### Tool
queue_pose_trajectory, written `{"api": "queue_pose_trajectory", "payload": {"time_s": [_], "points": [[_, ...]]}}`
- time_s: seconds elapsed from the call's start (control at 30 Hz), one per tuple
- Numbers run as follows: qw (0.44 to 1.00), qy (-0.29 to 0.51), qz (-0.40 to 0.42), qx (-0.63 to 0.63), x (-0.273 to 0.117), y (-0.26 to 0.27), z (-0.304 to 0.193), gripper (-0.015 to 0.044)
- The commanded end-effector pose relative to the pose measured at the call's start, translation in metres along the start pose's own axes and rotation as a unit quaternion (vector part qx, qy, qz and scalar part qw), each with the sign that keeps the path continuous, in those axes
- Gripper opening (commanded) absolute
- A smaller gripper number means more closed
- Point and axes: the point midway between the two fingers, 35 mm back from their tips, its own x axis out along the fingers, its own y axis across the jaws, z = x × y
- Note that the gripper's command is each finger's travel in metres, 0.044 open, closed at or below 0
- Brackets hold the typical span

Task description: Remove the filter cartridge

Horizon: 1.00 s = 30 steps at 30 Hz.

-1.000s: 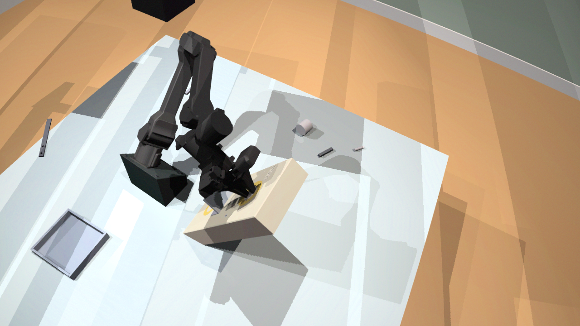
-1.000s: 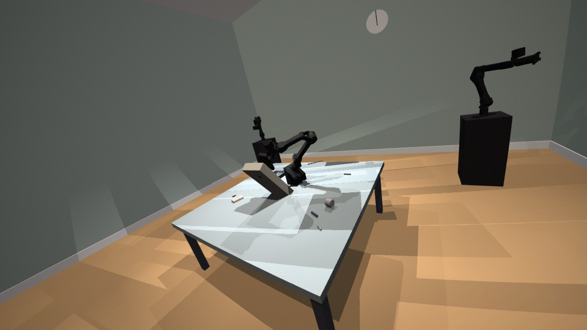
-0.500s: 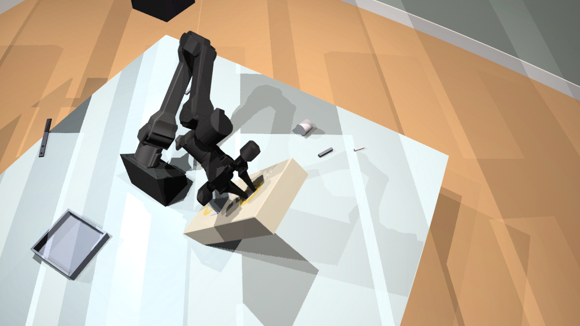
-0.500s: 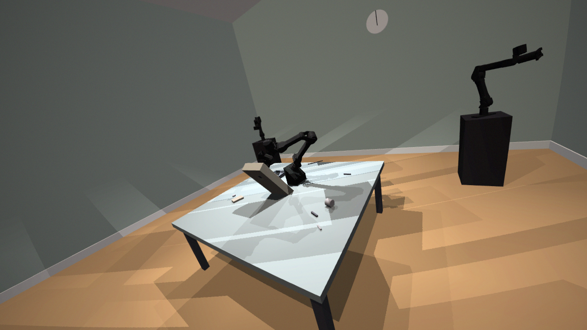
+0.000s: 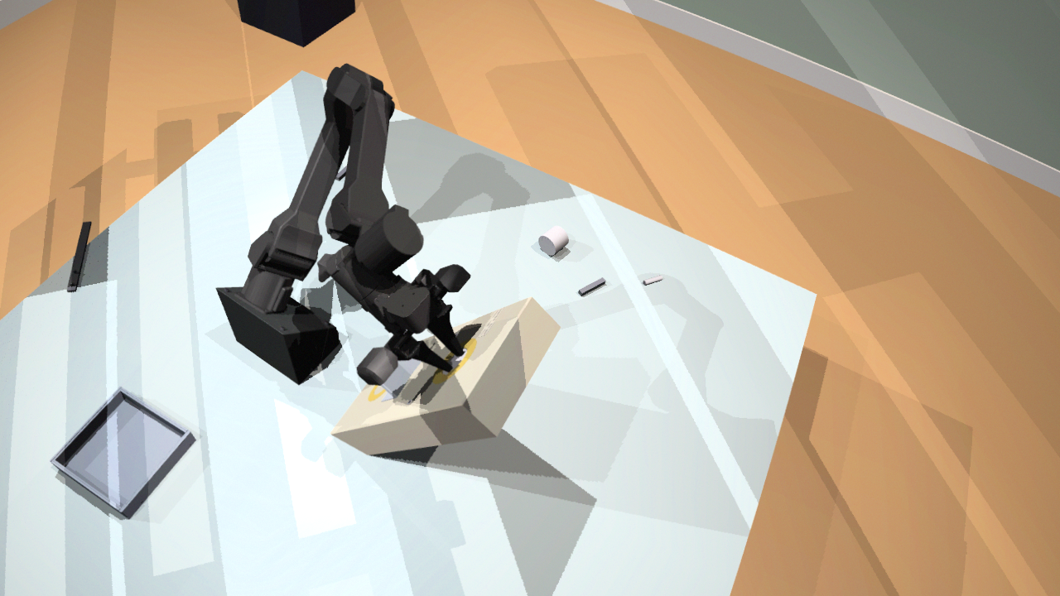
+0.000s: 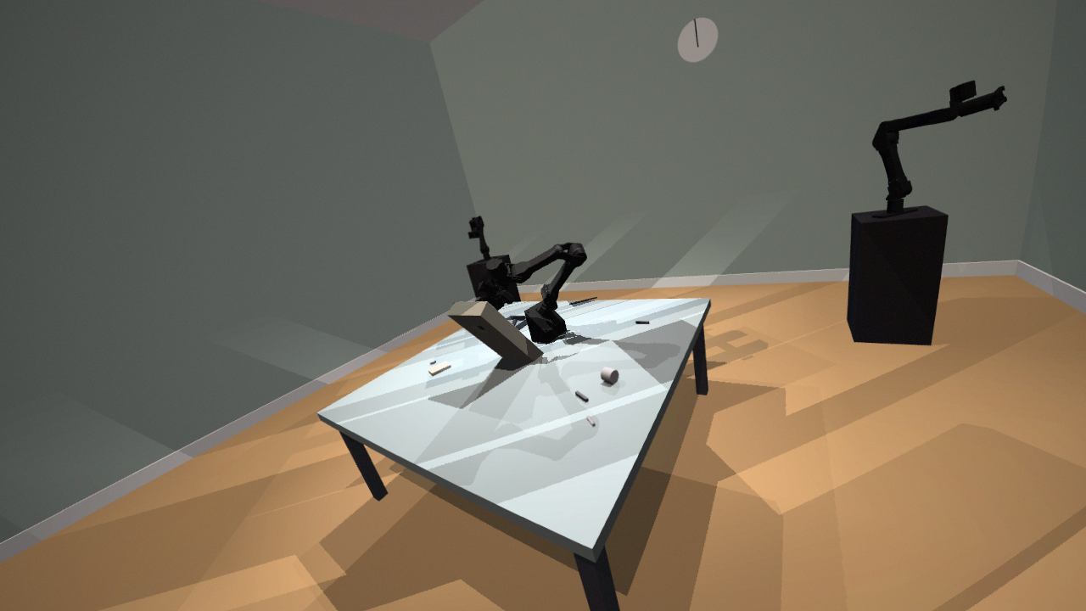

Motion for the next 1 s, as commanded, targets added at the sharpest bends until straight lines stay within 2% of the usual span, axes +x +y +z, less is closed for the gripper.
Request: {"api": "queue_pose_trajectory", "payload": {"time_s": [0.0, 0.33, 0.5, 0.97], "points": [[0.996, 0.001, -0.005, -0.086, 0.003, 0.000, 0.000, 0.0000], [0.968, 0.001, -0.005, -0.250, 0.003, 0.000, 0.000, 0.0000], [0.975, 0.002, -0.006, -0.223, 0.001, -0.001, 0.000, 0.0000], [0.981, 0.009, -0.010, -0.192, -0.054, -0.004, 0.000, 0.0000]]}}
